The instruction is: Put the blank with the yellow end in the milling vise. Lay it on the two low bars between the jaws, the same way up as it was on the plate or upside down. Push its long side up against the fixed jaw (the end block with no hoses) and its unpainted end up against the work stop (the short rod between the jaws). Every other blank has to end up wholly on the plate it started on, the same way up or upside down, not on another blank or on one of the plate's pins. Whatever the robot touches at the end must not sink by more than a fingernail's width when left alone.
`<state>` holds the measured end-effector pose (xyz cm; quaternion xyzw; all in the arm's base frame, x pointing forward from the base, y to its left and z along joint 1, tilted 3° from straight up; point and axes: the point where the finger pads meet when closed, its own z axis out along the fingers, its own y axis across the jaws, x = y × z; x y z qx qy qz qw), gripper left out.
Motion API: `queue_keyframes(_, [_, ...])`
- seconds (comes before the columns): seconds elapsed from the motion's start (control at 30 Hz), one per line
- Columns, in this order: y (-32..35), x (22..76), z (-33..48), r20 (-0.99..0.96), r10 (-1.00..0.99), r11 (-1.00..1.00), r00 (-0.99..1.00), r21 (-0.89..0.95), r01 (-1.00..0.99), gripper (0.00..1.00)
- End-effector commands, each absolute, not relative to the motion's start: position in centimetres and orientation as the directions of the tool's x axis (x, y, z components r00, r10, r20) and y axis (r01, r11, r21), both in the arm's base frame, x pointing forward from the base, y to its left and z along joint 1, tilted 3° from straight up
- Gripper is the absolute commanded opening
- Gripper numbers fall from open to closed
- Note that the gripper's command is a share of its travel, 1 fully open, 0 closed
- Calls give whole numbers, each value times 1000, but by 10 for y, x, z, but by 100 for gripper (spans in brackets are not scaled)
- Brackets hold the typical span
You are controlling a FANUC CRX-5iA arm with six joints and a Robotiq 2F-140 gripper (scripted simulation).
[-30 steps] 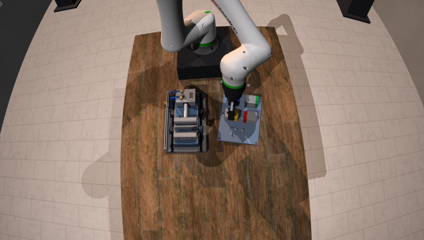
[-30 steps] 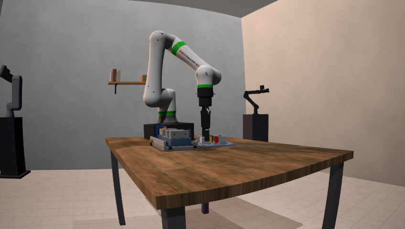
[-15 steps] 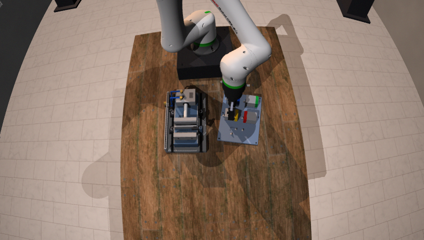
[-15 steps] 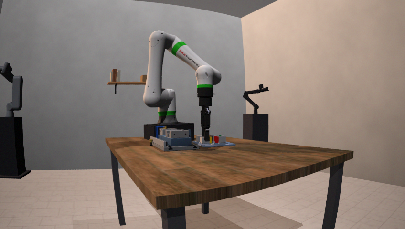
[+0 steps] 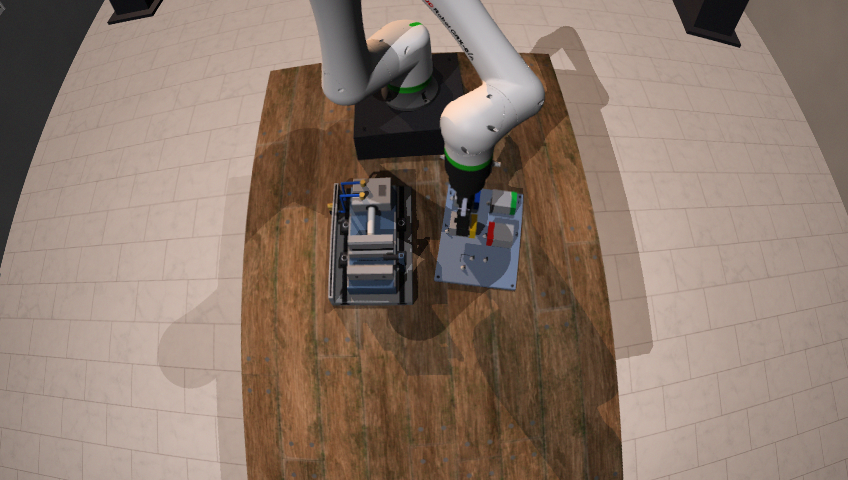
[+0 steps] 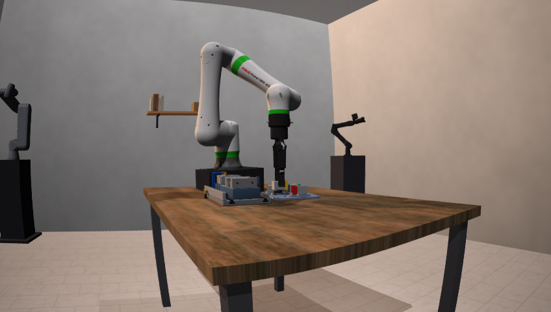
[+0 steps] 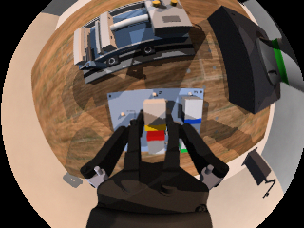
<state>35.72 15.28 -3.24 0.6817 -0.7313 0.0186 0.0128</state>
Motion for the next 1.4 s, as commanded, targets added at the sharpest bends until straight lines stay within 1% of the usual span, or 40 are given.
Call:
queue_keyframes(0.0, [153,358,-26,43,-997,70,-70,-11,-998,10])
queue_keyframes(1.37, [157,357,47,43,-997,70,-70,-11,-998,10])
